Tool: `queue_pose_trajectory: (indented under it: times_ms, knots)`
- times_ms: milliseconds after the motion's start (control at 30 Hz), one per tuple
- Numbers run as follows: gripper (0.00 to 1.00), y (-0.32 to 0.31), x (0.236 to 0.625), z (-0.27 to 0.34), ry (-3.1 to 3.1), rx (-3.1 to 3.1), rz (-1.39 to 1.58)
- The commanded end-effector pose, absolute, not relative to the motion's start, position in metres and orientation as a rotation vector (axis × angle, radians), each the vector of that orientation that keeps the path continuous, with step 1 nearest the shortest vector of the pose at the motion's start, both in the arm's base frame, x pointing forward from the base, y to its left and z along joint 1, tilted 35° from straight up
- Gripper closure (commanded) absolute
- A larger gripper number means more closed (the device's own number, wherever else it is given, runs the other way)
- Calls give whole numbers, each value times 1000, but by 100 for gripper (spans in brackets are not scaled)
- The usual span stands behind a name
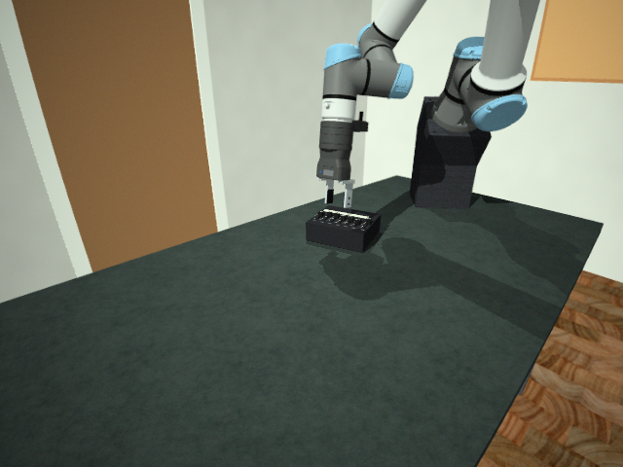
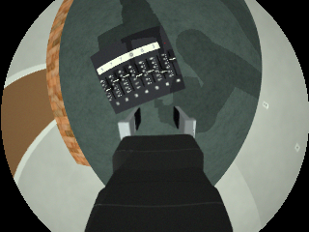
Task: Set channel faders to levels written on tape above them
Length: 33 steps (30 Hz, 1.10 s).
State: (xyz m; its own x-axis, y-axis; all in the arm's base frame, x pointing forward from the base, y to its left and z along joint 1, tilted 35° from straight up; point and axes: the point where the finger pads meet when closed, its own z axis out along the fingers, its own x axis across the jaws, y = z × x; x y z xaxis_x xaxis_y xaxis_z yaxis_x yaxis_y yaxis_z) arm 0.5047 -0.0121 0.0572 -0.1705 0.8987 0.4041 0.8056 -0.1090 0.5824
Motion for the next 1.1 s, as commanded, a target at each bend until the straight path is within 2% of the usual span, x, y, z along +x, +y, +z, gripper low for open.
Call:
queue_pose_trajectory:
  times_ms: [0, 600, 1067]
  knots:
    - [0, -13, 499, 59, 1893, 2125, 1157]
    - [0, -15, 480, 65, 1260, 2814, 1162]
    - [0, -22, 466, 72, 345, 3320, 1045]
